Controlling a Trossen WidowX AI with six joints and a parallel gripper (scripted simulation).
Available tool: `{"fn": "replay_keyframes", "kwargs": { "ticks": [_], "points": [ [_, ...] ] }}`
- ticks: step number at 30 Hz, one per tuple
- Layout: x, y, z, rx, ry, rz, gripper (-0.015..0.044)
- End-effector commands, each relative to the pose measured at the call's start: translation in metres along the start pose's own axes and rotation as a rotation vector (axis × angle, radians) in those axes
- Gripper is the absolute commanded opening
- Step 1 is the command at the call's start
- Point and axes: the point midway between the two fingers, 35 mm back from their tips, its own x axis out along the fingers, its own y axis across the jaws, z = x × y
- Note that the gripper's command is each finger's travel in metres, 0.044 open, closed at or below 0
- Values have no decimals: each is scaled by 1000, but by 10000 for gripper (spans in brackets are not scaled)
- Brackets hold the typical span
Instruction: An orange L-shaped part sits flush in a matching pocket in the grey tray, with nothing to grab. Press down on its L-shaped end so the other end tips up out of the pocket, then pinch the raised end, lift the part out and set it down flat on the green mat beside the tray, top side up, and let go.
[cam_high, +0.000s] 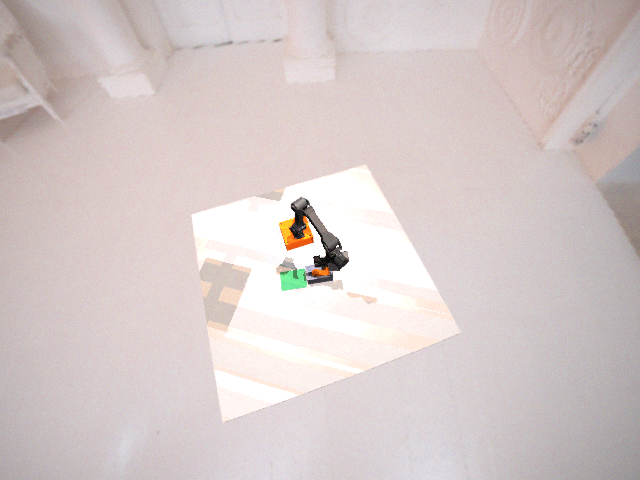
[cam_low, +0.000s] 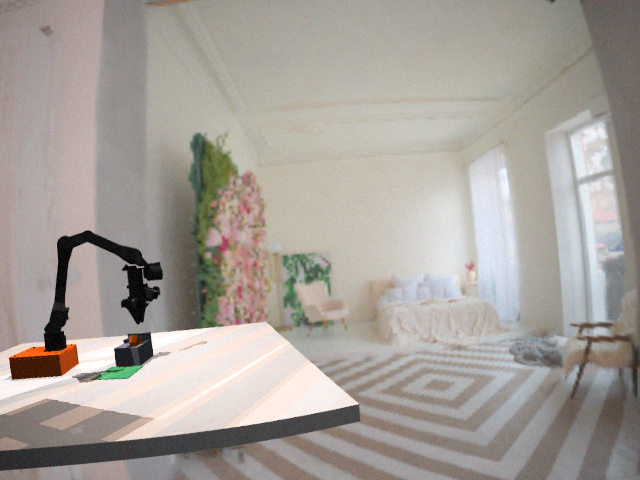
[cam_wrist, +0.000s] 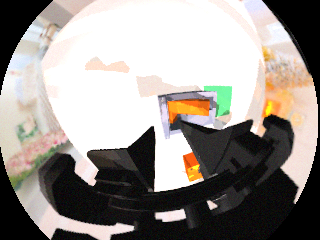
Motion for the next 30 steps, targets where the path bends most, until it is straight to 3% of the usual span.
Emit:
{"fn": "replay_keyframes", "kwargs": {
  "ticks": [1,29,30],
  "points": [
    [-20,-5,-3,-3,4,-8,180],
    [-21,-2,-1,0,-14,8,180],
    [-21,-3,-1,-14,-14,8,206]
  ]
}}
